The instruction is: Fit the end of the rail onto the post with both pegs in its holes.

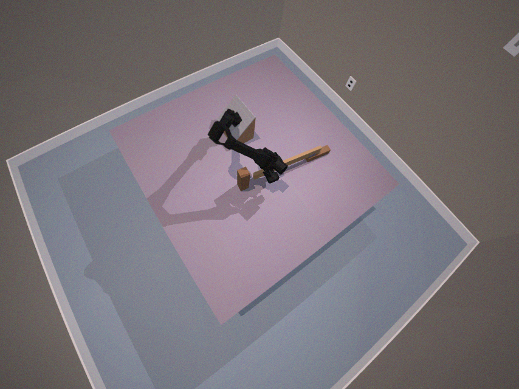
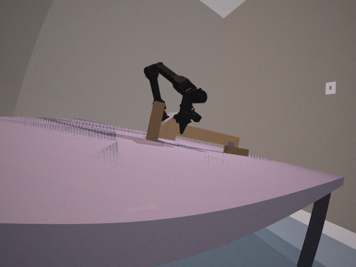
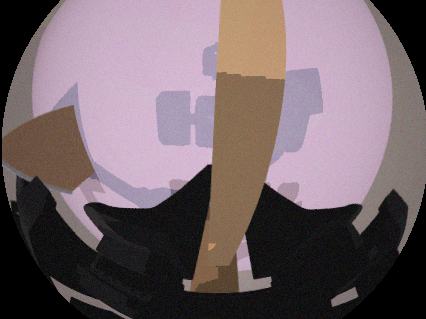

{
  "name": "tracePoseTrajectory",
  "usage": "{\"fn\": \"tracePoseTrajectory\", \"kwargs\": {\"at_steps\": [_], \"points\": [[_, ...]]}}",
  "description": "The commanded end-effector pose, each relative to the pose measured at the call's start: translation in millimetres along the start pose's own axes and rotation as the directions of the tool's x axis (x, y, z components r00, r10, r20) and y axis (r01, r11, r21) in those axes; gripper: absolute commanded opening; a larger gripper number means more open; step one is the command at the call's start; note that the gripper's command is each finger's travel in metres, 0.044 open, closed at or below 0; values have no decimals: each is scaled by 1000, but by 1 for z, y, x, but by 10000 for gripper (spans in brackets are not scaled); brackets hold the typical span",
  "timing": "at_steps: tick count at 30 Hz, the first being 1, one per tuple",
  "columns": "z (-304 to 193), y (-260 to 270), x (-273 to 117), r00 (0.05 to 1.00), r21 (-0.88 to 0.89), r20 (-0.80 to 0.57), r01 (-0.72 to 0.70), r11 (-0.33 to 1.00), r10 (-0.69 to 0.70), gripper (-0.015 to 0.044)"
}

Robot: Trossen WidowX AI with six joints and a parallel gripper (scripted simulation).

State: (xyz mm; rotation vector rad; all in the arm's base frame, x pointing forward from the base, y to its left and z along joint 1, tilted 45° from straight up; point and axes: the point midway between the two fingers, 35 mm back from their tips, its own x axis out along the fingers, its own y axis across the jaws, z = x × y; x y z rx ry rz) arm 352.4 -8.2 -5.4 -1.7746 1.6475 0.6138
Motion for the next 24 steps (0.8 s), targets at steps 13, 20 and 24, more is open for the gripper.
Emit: {"fn": "tracePoseTrajectory", "kwargs": {"at_steps": [13,20,24], "points": [[-6,-1,-2,1000,0,4,8,1000,-8,0],[-9,-1,-2,1000,0,4,8,1000,-8,0],[-10,-1,-2,1000,0,4,8,1000,-8,0]]}}
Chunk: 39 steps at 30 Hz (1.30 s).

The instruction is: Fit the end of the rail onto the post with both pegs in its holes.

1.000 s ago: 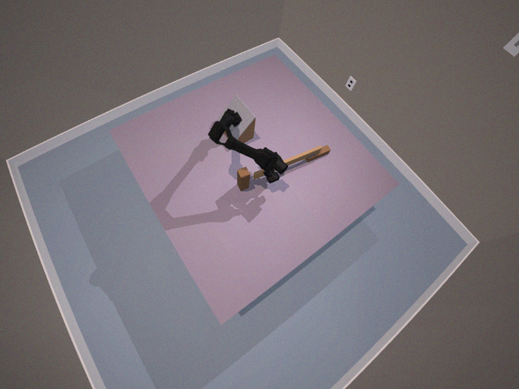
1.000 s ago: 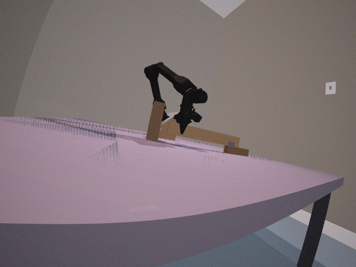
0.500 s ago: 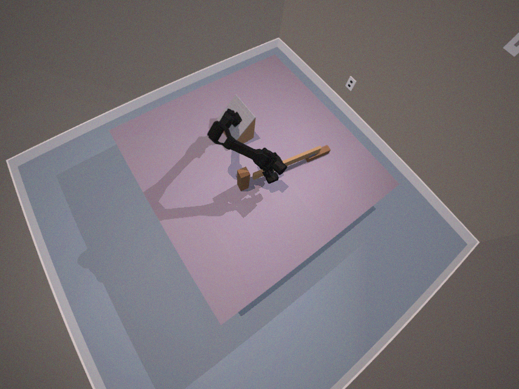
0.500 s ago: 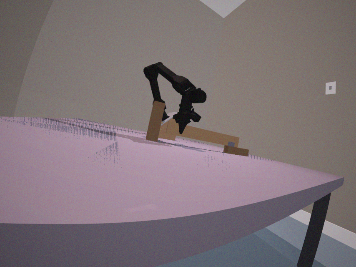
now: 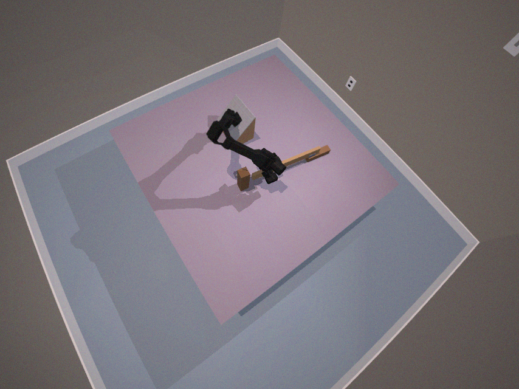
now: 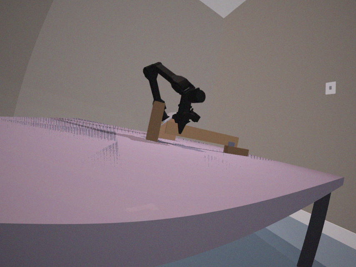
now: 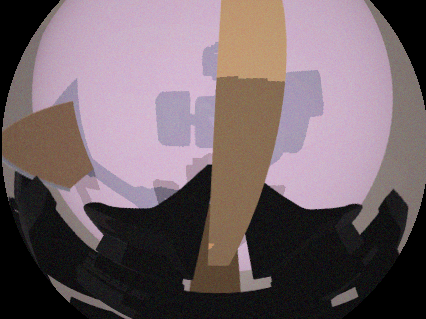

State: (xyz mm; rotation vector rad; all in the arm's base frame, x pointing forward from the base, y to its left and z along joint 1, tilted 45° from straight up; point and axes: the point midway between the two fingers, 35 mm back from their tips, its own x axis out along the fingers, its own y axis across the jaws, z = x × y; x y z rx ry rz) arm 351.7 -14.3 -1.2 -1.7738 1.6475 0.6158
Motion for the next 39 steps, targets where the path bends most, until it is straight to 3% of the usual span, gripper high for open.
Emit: {"fn": "tracePoseTrajectory", "kwargs": {"at_steps": [1,39], "points": [[-3,-2,-3,1000,0,3,9,1000,-9,0],[-15,-1,-4,1000,0,2,9,1000,-9,0]]}}
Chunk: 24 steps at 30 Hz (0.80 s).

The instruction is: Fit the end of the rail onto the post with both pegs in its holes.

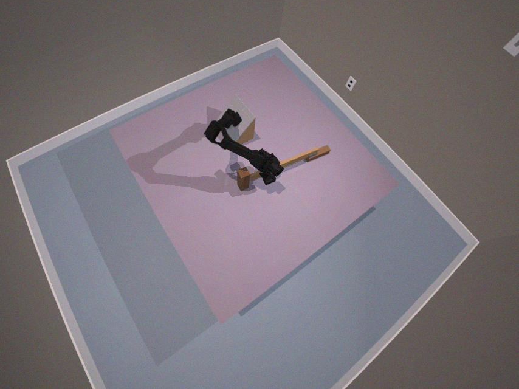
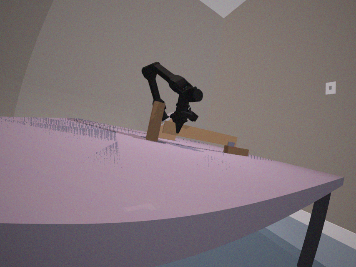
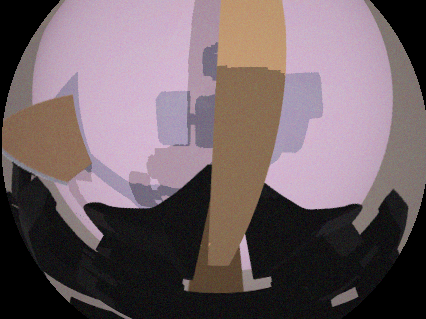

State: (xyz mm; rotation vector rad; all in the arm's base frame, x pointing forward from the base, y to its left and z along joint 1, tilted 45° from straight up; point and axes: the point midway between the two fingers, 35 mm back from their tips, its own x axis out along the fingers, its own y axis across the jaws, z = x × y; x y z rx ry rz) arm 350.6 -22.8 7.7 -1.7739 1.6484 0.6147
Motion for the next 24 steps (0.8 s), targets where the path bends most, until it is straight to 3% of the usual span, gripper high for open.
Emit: {"fn": "tracePoseTrajectory", "kwargs": {"at_steps": [1,24], "points": [[-3,-1,-3,1000,0,3,9,1000,-9,0],[-10,-1,-3,1000,0,3,9,1000,-9,0]]}}
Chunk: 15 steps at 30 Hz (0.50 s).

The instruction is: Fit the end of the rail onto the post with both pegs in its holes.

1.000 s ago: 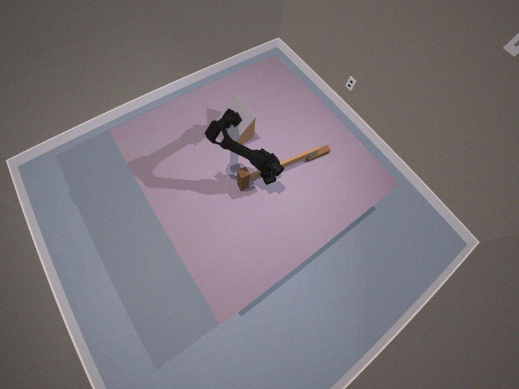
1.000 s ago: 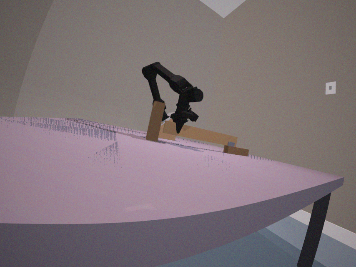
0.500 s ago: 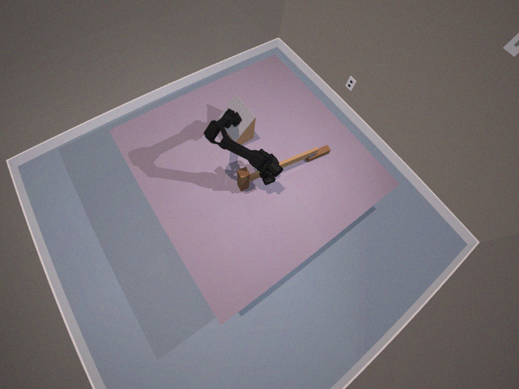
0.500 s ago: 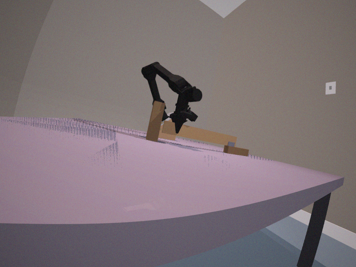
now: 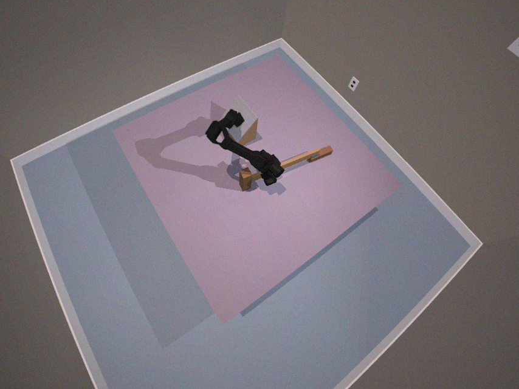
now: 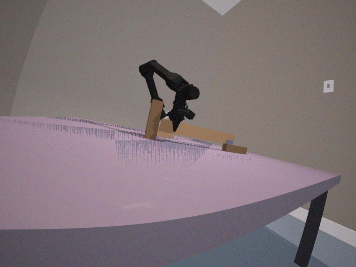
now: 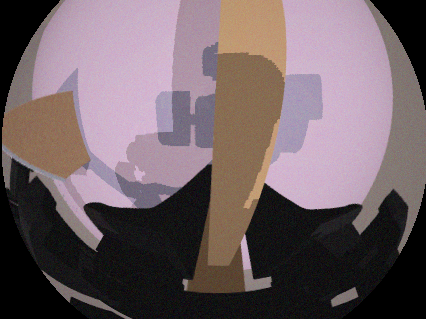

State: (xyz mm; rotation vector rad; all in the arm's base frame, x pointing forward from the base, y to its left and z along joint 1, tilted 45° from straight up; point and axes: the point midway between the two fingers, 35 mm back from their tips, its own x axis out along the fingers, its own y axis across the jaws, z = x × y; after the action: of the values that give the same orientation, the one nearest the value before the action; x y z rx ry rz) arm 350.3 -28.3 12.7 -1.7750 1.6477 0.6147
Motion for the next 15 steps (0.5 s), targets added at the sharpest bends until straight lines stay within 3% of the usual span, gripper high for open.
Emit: {"fn": "tracePoseTrajectory", "kwargs": {"at_steps": [1,15], "points": [[-3,-1,-3,1000,0,3,8,1000,-8,0],[-7,-1,-4,1000,0,3,8,1000,-8,0]]}}
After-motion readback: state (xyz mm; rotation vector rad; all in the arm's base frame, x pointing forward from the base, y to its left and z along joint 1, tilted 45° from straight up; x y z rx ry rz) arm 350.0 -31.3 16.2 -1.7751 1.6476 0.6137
